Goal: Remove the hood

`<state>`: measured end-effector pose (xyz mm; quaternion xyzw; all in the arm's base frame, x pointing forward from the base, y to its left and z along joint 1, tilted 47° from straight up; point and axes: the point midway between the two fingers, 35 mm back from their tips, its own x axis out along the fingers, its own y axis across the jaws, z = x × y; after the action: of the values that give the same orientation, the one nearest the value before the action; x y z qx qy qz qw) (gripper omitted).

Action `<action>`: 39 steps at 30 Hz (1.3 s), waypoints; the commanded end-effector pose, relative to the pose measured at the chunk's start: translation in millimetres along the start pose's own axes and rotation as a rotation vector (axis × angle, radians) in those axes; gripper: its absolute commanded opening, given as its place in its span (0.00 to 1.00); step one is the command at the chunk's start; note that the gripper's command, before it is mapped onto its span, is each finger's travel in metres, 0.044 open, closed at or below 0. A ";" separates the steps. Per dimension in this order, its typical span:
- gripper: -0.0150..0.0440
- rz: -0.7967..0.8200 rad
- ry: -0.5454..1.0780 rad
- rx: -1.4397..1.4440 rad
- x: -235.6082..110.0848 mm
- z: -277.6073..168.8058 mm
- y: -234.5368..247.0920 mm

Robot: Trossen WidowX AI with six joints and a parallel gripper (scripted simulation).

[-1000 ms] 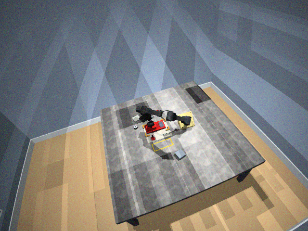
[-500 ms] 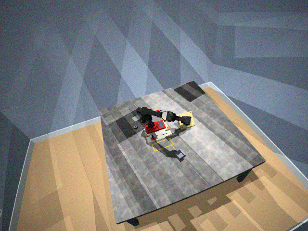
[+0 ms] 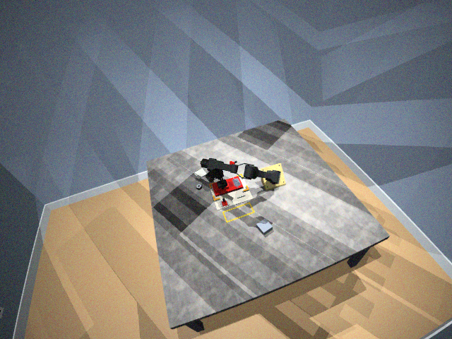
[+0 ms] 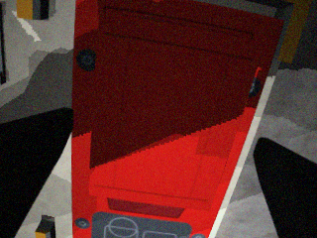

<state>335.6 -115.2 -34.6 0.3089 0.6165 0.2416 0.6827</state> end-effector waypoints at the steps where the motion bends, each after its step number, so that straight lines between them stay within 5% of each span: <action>1: 1.00 0.005 0.000 0.006 2.5 -0.5 0.9; 35: 1.00 0.005 -0.001 0.006 19.2 -0.5 1.2; 39: 0.82 -0.001 -0.003 -0.002 16.2 0.6 0.7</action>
<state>338.3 -102.9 -45.5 0.3083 0.6156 0.2416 0.6839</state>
